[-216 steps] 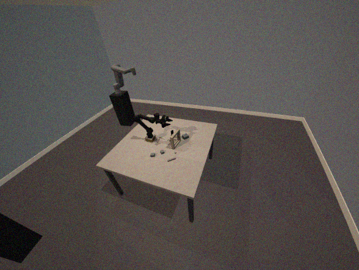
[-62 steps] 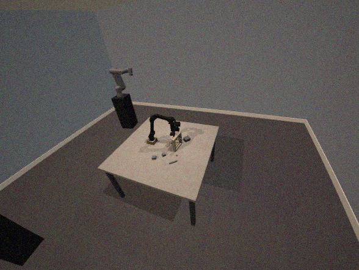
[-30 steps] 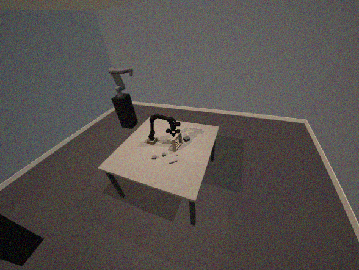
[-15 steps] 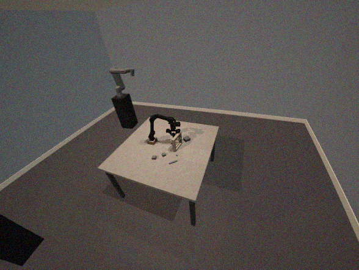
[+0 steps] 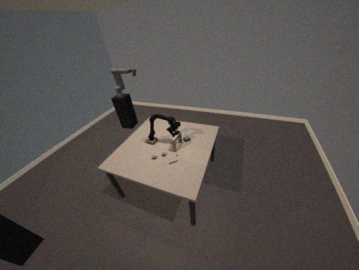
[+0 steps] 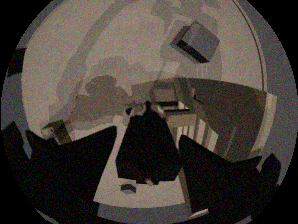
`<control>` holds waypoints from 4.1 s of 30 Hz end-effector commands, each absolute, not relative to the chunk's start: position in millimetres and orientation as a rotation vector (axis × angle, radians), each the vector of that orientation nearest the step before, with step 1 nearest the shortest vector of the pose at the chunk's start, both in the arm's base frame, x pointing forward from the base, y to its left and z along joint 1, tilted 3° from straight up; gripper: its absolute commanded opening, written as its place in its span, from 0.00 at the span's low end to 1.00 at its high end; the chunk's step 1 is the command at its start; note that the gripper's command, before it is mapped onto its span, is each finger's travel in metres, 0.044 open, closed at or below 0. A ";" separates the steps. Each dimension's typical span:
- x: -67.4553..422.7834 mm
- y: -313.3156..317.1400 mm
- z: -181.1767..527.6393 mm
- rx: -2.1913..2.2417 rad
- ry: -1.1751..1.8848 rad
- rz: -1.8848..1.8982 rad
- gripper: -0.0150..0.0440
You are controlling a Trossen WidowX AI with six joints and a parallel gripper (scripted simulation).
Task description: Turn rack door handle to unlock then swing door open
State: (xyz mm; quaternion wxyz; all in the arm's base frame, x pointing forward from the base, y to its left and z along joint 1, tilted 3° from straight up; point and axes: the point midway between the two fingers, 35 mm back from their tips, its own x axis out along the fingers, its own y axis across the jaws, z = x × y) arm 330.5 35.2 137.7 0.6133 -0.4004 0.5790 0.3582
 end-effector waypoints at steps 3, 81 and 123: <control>329.6 34.5 136.1 -0.720 1.411 0.634 0.76; 329.5 34.4 136.1 1.521 0.926 -1.449 0.59; 319.9 32.1 135.5 1.327 1.070 -1.273 0.30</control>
